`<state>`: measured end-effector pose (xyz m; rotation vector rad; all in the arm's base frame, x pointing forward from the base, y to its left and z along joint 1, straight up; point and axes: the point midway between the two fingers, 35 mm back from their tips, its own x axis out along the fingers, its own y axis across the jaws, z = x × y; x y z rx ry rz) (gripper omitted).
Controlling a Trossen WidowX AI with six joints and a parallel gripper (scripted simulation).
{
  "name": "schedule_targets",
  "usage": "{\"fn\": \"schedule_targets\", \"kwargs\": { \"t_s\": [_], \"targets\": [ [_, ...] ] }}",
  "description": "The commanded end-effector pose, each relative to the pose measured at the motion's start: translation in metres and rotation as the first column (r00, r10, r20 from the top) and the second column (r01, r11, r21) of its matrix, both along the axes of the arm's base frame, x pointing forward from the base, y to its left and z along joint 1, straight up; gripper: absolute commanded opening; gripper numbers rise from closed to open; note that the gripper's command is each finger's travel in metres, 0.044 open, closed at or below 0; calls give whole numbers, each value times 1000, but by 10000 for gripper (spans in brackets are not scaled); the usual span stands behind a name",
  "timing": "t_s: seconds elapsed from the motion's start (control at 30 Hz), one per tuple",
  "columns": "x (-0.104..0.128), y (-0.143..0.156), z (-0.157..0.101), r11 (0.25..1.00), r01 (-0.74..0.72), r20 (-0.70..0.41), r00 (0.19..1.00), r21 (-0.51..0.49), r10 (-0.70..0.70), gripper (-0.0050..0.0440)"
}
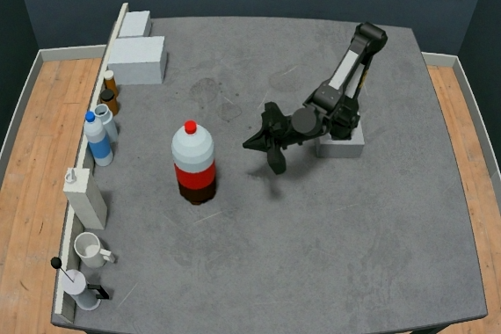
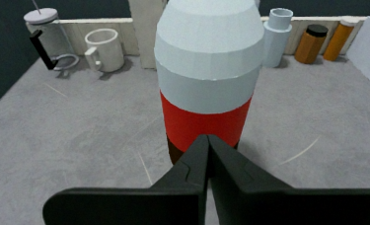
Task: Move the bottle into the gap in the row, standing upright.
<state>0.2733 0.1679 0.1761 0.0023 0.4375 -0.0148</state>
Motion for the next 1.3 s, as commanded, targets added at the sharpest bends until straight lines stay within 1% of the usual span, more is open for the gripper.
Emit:
{"fn": "schedule_targets", "kwargs": {
  "t_s": [0.0, 1.03, 1.27],
  "targets": [
    [-1, 0, -8, 1000, 0, 0, 1000, 2, 0, -50],
    [-9, -10, -51, 1000, 0, -1, 1000, 1, 0, -50],
    [-8, -9, -54, 1000, 0, 0, 1000, 2, 0, -50]
  ]
}}
